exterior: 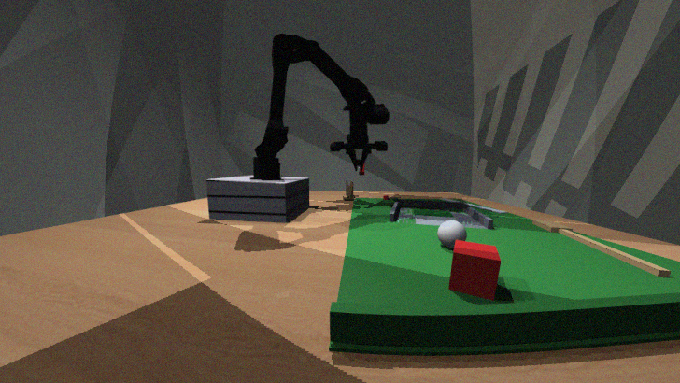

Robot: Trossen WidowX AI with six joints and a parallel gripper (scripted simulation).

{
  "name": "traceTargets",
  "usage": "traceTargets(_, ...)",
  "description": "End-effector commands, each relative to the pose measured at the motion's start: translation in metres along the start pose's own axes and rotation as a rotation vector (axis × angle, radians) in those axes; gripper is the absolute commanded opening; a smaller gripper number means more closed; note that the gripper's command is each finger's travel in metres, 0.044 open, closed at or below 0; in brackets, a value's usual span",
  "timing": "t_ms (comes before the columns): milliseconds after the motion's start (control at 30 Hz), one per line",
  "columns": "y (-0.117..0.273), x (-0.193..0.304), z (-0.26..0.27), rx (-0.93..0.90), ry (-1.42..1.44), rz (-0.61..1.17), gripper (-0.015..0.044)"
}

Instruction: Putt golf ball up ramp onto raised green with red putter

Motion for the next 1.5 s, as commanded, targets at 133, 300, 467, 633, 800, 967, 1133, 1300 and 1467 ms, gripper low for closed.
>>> traceTargets(133,0.008,0.036,-0.026,0.052,-0.145,0.027,0.0)
traceTargets(300,0.014,0.06,-0.037,0.07,-0.252,0.049,0.0)
traceTargets(467,0.019,0.085,-0.046,0.083,-0.365,0.071,0.0)
traceTargets(633,0.025,0.109,-0.051,0.098,-0.485,0.092,0.0)
traceTargets(800,0.031,0.132,-0.054,0.114,-0.606,0.111,0.0)
traceTargets(967,0.039,0.155,-0.058,0.13,-0.714,0.122,0.0)
traceTargets(1133,0.047,0.179,-0.06,0.145,-0.82,0.129,0.0)
traceTargets(1300,0.055,0.204,-0.059,0.158,-0.907,0.138,0.0)
traceTargets(1467,0.063,0.228,-0.054,0.171,-0.991,0.148,0.0)
Point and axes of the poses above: the point midway between the two fingers, 35 mm back from their tips, its own y axis back along the fingers, its own z axis across the jaws, x = y × z, the point moved 1 cm from there along y, back along the fingers, and after that the axes turned 7 degrees about -y, right-handed, at the moved point
